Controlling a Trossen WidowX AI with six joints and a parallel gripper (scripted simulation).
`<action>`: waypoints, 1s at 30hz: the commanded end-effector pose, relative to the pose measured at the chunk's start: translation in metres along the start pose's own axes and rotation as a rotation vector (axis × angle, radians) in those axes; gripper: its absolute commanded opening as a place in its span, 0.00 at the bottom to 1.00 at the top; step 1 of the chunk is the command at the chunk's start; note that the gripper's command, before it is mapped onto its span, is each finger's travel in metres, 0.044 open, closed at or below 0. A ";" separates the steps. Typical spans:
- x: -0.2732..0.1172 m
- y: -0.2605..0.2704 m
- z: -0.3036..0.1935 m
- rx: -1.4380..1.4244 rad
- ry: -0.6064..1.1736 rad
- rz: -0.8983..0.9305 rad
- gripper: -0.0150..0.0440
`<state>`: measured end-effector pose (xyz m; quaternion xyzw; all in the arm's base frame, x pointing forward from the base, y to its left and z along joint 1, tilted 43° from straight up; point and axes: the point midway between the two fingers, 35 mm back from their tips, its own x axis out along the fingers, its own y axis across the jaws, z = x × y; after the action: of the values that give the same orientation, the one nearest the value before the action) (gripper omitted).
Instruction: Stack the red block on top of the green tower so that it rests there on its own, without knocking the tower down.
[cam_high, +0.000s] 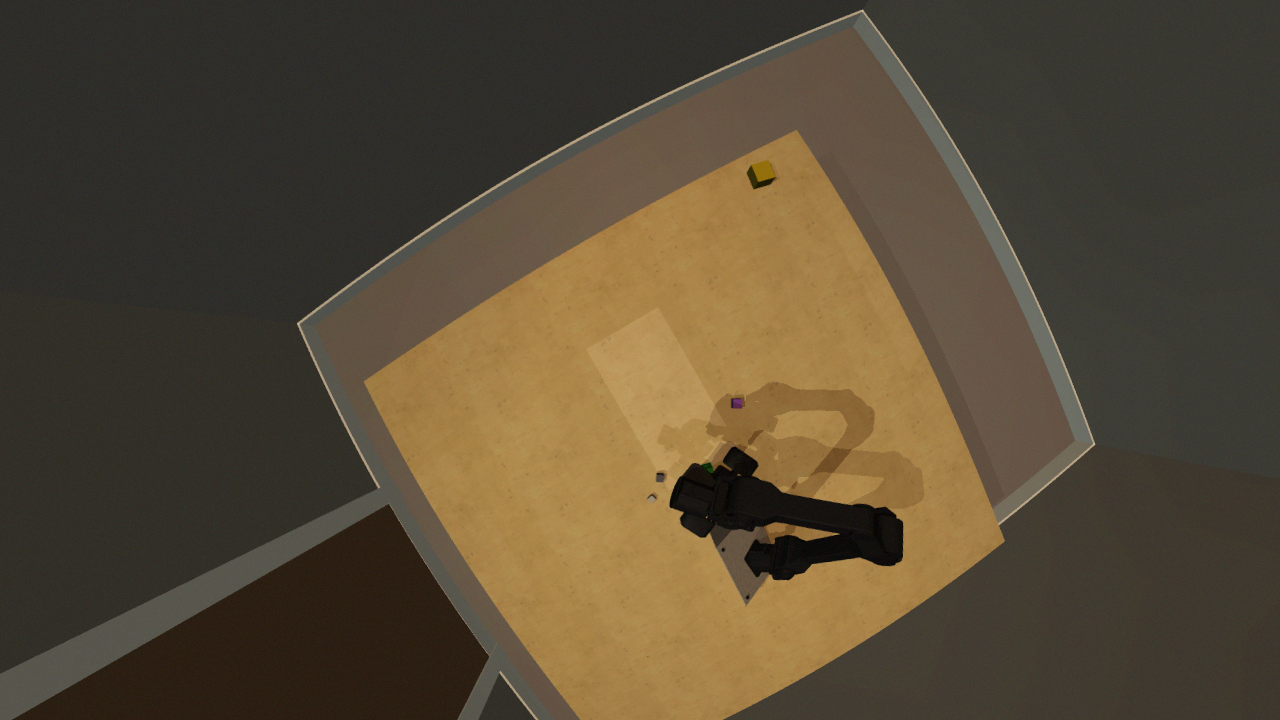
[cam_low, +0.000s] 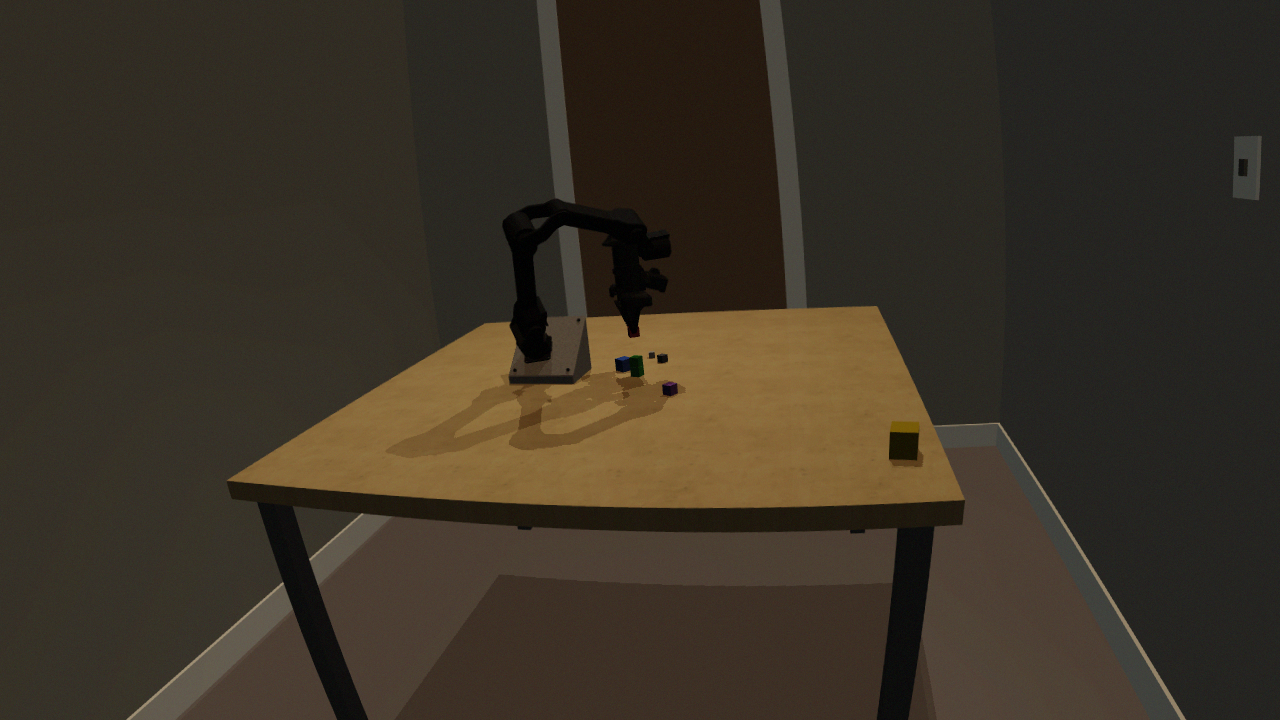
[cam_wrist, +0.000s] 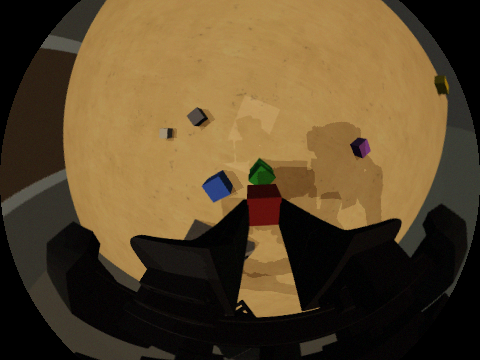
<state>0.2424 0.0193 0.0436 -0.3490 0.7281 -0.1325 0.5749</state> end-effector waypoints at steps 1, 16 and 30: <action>0.014 -0.002 -0.001 -0.003 0.002 -0.005 0.25; 0.047 -0.003 -0.002 -0.003 0.002 -0.006 0.25; 0.047 -0.003 -0.002 -0.003 0.002 -0.006 0.25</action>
<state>0.2369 -0.0138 0.0111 -0.3492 0.7289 -0.1340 0.5735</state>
